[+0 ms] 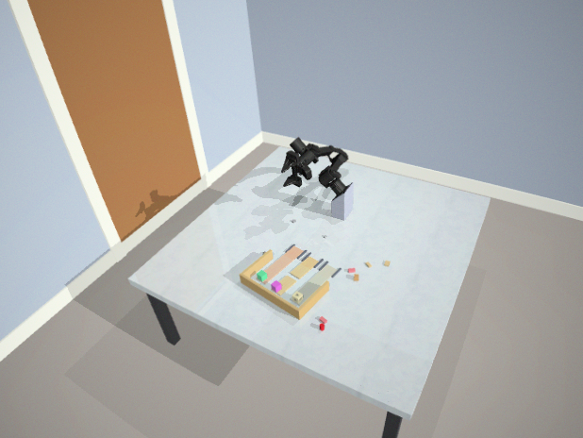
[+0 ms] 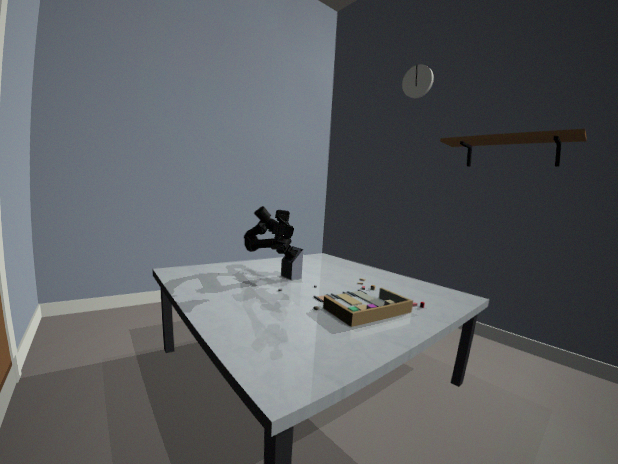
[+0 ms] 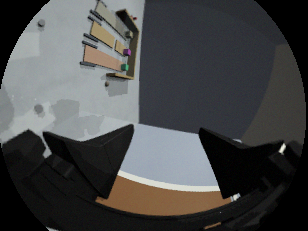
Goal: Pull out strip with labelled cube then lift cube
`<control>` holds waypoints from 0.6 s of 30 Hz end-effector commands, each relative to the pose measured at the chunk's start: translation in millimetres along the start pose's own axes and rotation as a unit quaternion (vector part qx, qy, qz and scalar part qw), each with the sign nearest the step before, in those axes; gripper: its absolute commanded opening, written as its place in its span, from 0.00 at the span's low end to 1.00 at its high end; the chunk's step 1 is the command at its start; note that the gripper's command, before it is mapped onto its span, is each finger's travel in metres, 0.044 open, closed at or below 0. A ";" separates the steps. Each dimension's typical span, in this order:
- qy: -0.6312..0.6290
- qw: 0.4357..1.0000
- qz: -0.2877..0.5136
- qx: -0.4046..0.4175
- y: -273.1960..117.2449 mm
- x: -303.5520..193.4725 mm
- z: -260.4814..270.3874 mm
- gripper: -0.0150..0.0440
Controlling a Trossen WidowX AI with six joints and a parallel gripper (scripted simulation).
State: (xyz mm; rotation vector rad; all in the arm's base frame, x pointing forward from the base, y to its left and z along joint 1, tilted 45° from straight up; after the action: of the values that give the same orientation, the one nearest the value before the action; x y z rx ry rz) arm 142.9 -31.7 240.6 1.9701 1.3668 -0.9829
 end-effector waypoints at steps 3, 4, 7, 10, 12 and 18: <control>0.038 0.999 -0.015 0.008 7.9 5.2 -2.9 0.93; 0.064 0.998 -0.024 0.015 13.2 9.2 -4.7 0.93; 0.140 0.988 -0.046 0.038 28.5 21.1 -9.8 0.93; 0.215 0.973 -0.055 0.067 42.7 32.8 -14.2 0.93; 0.264 0.959 -0.058 0.087 52.3 42.3 -17.1 0.93; 0.402 0.903 -0.050 0.147 78.1 77.2 -23.0 0.93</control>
State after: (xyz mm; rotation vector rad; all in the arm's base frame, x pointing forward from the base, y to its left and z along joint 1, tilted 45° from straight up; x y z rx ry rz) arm 221.3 -6.4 208.0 2.5550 1.8007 -0.5586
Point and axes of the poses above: the point midway between the two fingers, 35 mm back from their tips, its own y axis out along the fingers, its own z axis across the jaws, x = y × z, the point moved 4 cm from there along -y, back along the fingers, and after that the axes turned 5 degrees about -y, right-handed, at the moved point
